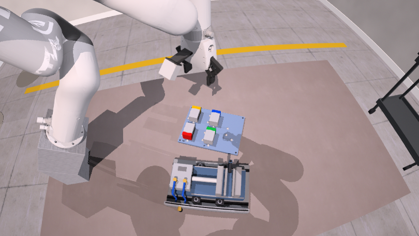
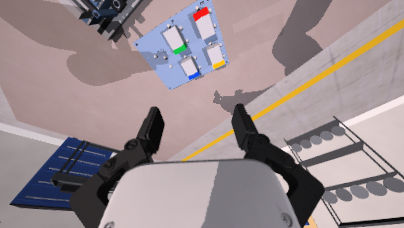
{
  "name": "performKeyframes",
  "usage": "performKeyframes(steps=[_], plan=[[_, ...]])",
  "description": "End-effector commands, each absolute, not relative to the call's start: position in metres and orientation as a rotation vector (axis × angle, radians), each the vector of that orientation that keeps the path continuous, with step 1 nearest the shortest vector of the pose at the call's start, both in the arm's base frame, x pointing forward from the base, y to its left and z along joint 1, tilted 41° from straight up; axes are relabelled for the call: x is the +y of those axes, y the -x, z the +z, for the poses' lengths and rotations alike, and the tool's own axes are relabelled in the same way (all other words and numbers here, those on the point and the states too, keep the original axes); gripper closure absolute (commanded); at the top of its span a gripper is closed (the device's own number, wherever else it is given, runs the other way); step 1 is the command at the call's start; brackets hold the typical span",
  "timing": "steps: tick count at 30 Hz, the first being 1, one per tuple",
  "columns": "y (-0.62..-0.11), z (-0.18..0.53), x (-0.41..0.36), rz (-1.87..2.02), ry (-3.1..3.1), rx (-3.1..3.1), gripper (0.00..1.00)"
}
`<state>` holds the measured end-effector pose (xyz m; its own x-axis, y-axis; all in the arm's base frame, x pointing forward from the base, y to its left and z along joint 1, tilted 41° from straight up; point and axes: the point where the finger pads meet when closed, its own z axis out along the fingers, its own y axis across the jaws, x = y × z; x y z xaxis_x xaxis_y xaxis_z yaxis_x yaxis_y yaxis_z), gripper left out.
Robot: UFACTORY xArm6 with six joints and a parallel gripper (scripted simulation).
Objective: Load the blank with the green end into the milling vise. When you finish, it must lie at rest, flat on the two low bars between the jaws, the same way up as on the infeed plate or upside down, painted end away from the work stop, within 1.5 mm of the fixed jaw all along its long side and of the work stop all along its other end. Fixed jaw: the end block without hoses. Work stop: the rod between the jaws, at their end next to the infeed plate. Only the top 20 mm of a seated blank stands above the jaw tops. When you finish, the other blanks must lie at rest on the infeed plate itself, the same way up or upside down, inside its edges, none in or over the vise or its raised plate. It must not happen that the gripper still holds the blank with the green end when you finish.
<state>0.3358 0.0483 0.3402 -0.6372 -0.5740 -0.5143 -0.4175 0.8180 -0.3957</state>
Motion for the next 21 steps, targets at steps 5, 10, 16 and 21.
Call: performKeyframes(steps=[5,10,16,21], plan=[[-0.336,0.3418,0.0485,-0.3,0.664,2.363,0.0],[-0.336,0.3418,0.0485,-0.251,0.525,2.39,0.0],[-0.3361,0.3418,0.0485,-0.211,0.413,2.407,0.0],[-0.3361,0.3418,0.0485,-0.211,0.413,2.407,0.0]])
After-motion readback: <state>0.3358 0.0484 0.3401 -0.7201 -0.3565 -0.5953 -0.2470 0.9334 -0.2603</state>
